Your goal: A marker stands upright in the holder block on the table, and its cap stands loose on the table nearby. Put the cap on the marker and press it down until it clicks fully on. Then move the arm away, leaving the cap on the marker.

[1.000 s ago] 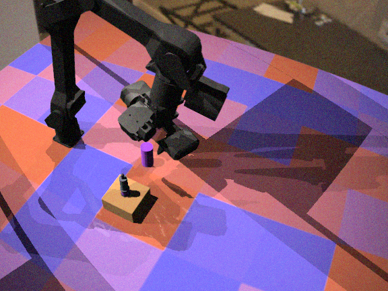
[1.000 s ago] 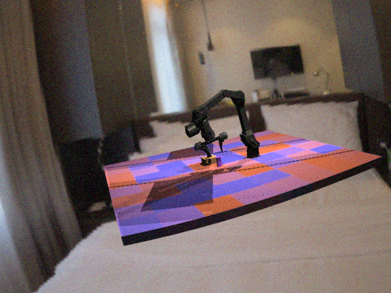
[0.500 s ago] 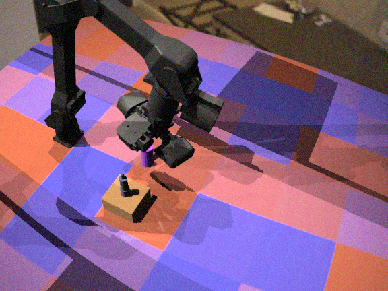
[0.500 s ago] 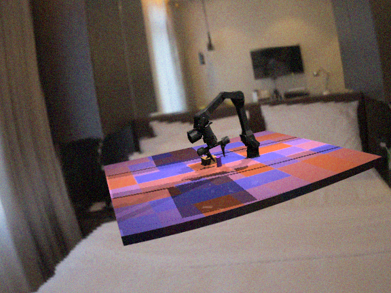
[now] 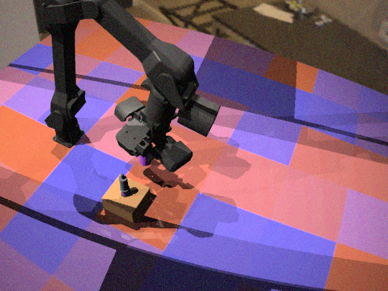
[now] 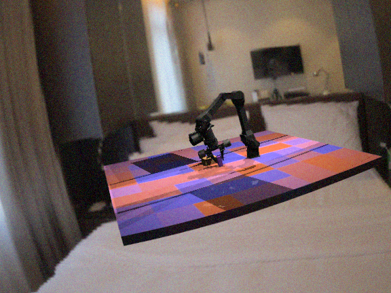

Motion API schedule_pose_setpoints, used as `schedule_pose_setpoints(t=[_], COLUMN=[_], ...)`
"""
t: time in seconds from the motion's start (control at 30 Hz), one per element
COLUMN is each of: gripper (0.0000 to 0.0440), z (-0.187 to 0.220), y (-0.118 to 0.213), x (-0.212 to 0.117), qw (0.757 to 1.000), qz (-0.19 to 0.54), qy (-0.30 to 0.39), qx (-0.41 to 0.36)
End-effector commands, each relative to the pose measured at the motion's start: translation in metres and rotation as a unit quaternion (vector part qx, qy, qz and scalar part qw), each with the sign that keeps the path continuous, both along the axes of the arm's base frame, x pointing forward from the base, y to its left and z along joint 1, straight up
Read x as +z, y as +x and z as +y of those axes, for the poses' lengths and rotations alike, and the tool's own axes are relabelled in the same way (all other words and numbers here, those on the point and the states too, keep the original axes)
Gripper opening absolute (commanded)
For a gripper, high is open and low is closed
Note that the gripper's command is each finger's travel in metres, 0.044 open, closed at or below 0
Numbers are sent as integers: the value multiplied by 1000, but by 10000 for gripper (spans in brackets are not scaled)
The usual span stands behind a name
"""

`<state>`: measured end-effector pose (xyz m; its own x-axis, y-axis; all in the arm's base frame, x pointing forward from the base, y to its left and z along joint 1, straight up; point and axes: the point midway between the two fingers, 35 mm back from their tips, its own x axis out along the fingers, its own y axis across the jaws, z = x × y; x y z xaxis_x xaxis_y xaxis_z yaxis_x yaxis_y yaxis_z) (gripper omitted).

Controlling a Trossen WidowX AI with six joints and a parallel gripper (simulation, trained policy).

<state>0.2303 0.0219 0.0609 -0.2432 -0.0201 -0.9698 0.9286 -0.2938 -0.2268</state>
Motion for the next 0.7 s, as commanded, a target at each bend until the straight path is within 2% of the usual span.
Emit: schedule_pose_setpoints(t=[0.0,0.03,0.23,0.67], gripper=[82,56,79,78], z=[-2,-2,-7,-24], y=[2,3,16,29], x=[6,8,26,67], qw=[1000,1000,998,995], qz=[-15,-19,-56,-99], qy=[-4,-5,-9,-7], qx=[6,7,3,-29])
